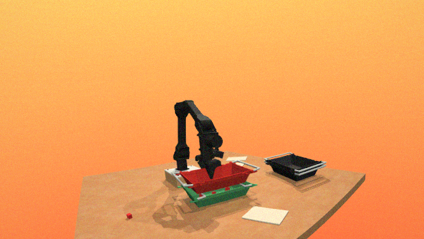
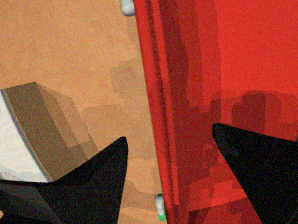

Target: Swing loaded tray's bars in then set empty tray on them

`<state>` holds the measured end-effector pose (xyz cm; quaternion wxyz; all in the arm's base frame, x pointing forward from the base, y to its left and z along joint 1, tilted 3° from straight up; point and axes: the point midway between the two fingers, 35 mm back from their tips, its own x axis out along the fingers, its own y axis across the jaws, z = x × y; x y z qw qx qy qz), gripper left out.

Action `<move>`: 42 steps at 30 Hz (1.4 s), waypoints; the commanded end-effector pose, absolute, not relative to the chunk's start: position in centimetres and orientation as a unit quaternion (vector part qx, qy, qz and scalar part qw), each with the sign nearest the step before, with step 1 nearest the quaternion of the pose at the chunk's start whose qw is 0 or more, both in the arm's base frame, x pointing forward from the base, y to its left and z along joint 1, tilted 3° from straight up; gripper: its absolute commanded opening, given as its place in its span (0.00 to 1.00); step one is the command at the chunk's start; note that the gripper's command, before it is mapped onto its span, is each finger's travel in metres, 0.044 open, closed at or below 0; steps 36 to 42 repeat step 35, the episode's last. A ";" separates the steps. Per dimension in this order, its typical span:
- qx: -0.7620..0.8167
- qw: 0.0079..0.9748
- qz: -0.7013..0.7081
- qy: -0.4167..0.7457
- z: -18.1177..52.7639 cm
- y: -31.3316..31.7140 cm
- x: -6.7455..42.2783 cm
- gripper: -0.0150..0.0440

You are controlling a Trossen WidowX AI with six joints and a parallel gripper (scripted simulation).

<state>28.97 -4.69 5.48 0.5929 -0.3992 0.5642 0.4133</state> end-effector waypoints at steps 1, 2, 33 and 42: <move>-0.396 0.593 0.414 0.566 5.4 -4.7 28.9 0.90; -0.396 0.593 0.414 0.566 5.4 -4.7 28.9 0.93; -0.397 0.593 0.414 0.566 16.2 -5.2 28.9 1.00; -0.396 0.593 0.414 0.566 16.5 -5.2 28.8 1.00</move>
